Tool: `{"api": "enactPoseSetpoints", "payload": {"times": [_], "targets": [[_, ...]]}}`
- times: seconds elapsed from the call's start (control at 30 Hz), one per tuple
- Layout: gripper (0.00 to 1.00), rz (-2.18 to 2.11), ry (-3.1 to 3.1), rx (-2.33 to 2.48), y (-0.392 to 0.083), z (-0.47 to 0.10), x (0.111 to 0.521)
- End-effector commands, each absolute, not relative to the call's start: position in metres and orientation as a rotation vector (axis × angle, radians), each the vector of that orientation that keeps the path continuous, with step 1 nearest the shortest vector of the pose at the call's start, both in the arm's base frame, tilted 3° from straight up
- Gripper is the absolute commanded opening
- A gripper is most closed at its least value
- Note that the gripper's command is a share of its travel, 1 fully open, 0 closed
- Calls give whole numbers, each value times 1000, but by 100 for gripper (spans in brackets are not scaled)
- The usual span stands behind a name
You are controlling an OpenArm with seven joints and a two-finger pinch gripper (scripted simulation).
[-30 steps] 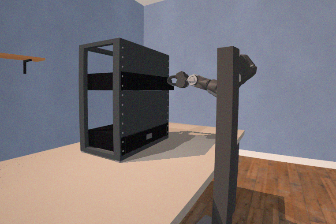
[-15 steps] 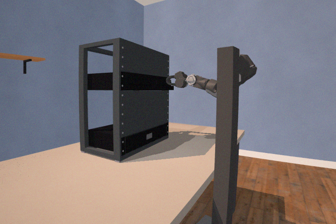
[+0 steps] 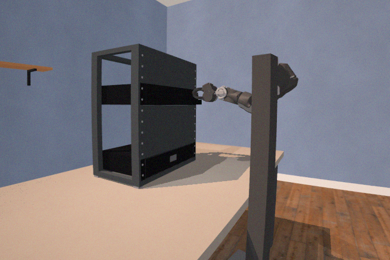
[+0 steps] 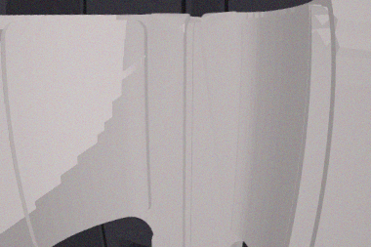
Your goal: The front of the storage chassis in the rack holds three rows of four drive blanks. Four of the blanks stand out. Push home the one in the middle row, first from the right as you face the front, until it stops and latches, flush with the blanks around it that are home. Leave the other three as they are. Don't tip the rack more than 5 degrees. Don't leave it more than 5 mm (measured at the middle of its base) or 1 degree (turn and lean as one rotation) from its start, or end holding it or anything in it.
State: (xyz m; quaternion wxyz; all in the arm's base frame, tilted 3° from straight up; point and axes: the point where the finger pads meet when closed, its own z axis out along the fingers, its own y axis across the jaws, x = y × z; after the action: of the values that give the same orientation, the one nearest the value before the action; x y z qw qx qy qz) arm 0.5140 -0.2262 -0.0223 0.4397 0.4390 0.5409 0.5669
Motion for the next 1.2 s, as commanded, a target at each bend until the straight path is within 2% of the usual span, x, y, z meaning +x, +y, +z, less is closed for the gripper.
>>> {"api": "enactPoseSetpoints", "payload": {"times": [0.0,1.17], "targets": [[0,1416,1351,1081,-220,-22,516],[0,1416,1352,1081,-216,-21,521]]}}
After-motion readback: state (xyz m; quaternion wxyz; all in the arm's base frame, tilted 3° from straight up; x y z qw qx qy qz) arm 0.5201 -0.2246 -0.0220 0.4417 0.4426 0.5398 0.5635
